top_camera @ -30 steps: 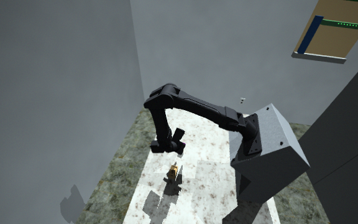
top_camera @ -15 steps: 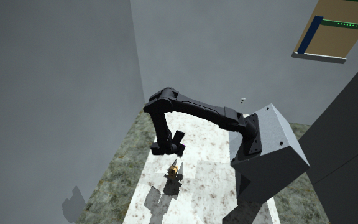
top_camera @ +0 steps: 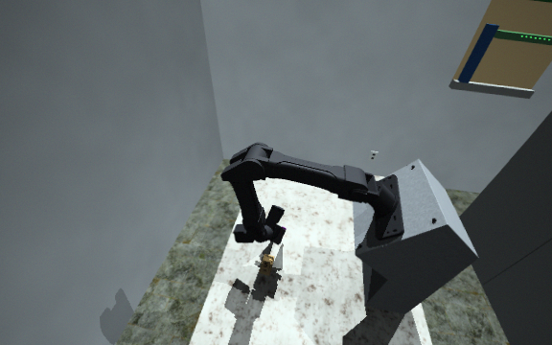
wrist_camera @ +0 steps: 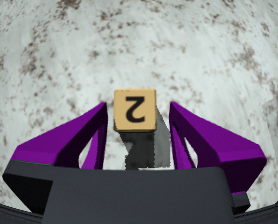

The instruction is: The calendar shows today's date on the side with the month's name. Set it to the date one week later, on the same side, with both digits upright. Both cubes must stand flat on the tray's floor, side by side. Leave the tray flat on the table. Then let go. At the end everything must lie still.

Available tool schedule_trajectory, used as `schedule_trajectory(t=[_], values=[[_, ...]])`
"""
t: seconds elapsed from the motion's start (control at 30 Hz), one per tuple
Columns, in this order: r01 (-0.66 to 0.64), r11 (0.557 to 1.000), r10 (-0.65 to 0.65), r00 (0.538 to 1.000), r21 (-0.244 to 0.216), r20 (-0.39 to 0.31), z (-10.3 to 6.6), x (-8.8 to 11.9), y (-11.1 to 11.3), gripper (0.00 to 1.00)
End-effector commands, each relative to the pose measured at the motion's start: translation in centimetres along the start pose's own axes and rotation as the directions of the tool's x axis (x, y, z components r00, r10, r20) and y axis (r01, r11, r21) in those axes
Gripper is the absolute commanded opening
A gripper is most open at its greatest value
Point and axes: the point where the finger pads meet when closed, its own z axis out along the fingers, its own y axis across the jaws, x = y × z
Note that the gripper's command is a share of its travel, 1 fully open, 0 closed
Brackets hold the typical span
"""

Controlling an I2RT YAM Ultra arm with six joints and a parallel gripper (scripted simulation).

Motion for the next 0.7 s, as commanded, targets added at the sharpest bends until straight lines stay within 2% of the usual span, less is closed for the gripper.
schedule_trajectory(t=[0.0, 0.67], values=[[-0.005, 1.0, 0.005, 1.0, -0.012, 0.011, 0.1, -0.1, 0.4, 0.45], [-0.005, 1.0, 0.005, 1.0, -0.012, 0.011, 1.1, 0.9, 0.5, 0.45]])
